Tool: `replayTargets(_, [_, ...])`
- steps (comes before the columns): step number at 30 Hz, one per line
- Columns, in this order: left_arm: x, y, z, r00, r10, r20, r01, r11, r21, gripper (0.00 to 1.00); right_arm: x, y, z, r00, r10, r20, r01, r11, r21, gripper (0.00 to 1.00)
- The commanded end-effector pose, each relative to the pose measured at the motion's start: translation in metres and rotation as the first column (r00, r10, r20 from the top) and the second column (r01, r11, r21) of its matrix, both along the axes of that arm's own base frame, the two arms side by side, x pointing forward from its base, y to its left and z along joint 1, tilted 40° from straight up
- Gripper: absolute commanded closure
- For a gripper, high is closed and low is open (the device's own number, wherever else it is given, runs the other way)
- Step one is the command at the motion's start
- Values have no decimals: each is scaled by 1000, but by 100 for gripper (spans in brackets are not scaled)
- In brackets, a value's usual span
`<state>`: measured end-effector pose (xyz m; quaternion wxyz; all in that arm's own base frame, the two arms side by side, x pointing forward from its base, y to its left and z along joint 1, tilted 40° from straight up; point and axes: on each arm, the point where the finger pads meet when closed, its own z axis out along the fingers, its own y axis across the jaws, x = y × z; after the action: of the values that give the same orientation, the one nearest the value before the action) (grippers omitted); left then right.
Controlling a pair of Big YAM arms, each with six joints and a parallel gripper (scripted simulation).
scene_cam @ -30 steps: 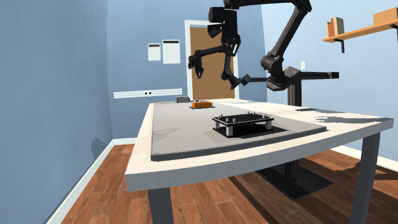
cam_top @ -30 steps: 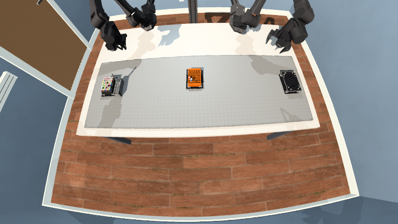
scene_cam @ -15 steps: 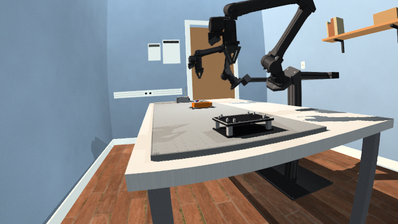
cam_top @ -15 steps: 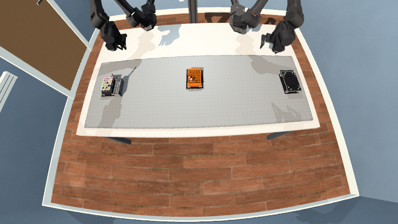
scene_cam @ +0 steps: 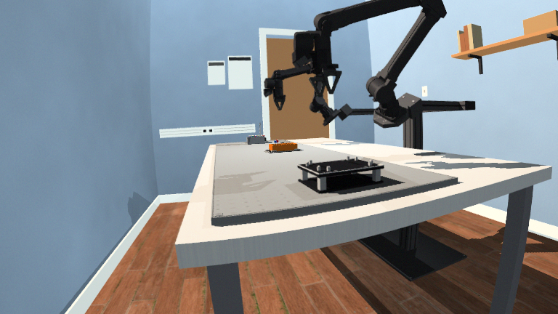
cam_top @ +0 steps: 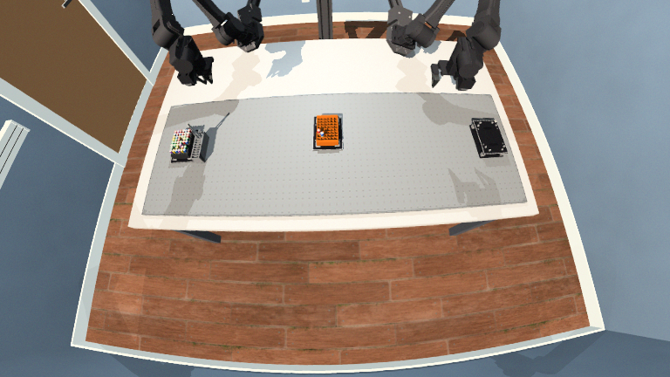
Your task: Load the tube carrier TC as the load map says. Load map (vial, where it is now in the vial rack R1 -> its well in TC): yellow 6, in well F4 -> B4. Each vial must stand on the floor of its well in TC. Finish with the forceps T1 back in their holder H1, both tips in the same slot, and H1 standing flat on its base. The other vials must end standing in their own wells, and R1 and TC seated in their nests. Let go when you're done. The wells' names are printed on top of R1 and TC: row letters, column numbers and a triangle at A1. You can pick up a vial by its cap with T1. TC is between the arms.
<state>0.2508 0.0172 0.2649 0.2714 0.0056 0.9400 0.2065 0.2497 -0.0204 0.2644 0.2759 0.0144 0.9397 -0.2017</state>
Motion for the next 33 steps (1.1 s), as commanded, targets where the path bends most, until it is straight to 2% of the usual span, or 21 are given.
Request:
replayTargets(1, [4,-3,13,999,29,41,-28,999,-25,0,3,2,14,1000,-6,30,5,1000,10,76])
replayTargets(8, [4,-3,13,999,29,41,-28,999,-25,0,3,2,14,1000,-6,30,5,1000,10,76])
replayTargets(9, [4,-3,13,999,29,41,-28,999,-25,0,13,-1,27,999,6,43,-6,1000,4,76])
replayTargets(33, [4,-3,13,999,29,41,-28,999,-25,0,70,-55,56,999,7,45,-6,1000,-12,76])
